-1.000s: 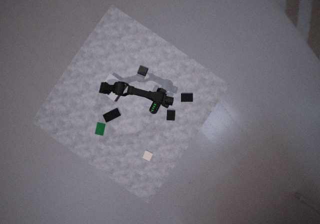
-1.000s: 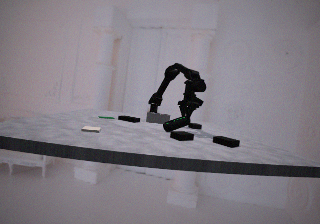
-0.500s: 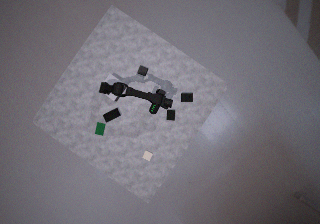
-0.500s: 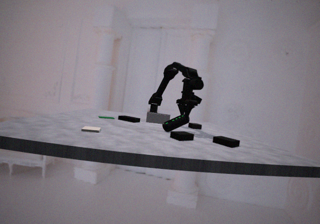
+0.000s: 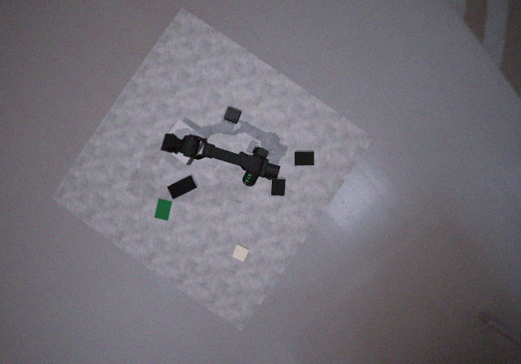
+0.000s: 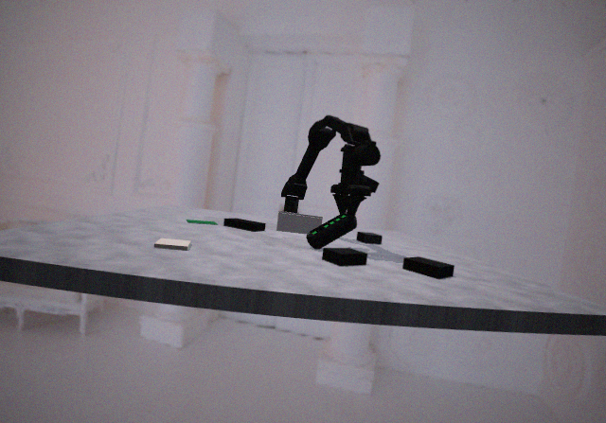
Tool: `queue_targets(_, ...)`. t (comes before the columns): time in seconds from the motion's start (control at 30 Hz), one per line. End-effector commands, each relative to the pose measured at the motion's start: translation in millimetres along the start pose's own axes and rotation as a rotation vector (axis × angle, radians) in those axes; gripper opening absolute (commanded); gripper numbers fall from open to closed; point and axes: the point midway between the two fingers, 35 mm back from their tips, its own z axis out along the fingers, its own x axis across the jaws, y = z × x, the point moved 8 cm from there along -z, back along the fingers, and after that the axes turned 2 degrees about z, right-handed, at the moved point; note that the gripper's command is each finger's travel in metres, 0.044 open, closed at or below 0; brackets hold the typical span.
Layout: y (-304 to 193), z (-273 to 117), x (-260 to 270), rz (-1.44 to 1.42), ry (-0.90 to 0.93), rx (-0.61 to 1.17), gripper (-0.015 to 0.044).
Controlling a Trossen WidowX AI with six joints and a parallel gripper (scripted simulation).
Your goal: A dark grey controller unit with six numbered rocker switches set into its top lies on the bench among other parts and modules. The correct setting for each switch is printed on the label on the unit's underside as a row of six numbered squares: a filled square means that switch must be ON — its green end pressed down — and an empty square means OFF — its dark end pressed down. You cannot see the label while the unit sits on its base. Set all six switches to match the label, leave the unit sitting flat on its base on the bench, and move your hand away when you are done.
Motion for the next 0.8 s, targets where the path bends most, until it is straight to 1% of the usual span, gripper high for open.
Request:
queue_targets(0.0, -7, -2, -1, 0.005, 0.001, -0.002, 0.0336)
queue_targets(0.77, -28, -12, -1, 0.005, 0.002, -0.048, 0.0336)
